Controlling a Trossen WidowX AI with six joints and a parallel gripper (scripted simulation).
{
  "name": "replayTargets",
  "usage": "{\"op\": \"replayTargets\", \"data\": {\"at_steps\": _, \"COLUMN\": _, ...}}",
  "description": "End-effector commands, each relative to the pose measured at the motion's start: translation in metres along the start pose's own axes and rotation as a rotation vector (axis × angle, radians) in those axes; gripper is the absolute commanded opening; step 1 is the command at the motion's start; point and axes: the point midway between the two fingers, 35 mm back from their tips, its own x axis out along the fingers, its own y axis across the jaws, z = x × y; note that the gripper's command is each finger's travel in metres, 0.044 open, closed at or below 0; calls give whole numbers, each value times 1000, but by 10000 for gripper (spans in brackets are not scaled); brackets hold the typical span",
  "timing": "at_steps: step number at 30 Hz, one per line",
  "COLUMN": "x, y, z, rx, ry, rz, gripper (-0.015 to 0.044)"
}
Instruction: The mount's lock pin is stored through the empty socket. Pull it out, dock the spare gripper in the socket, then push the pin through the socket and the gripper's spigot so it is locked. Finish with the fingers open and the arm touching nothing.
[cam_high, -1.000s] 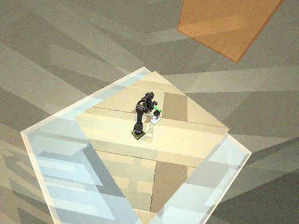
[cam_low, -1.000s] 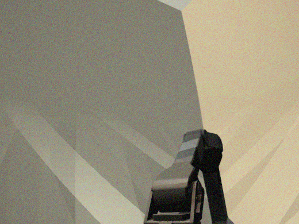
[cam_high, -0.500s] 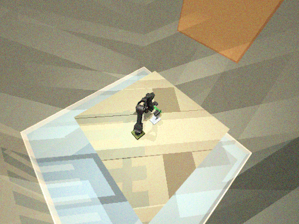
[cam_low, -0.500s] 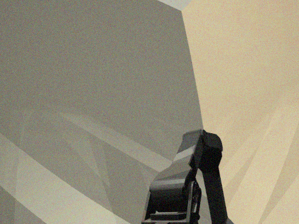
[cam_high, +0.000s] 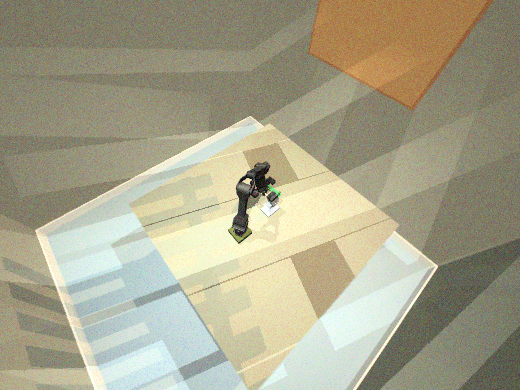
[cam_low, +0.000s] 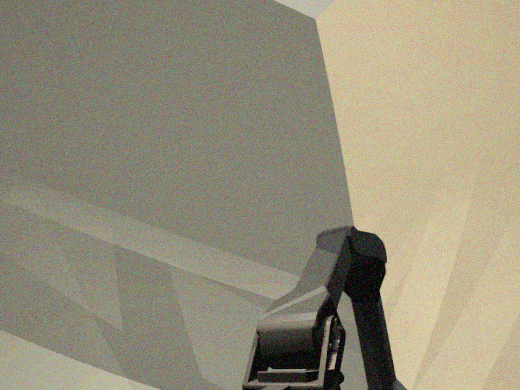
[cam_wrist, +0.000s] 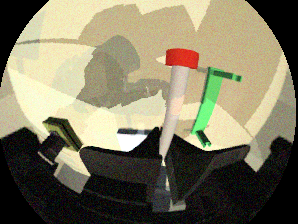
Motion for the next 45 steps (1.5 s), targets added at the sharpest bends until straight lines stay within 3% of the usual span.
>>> {"op": "replayTargets", "data": {"at_steps": 1, "x": 2, "y": 1, "z": -3, "rx": -4, "ry": 5, "rz": -1, "gripper": 0}}
{"op": "replayTargets", "data": {"at_steps": 45, "x": 6, "y": 1, "z": -20, "rx": -3, "ry": 4, "rz": -7, "gripper": 0}}
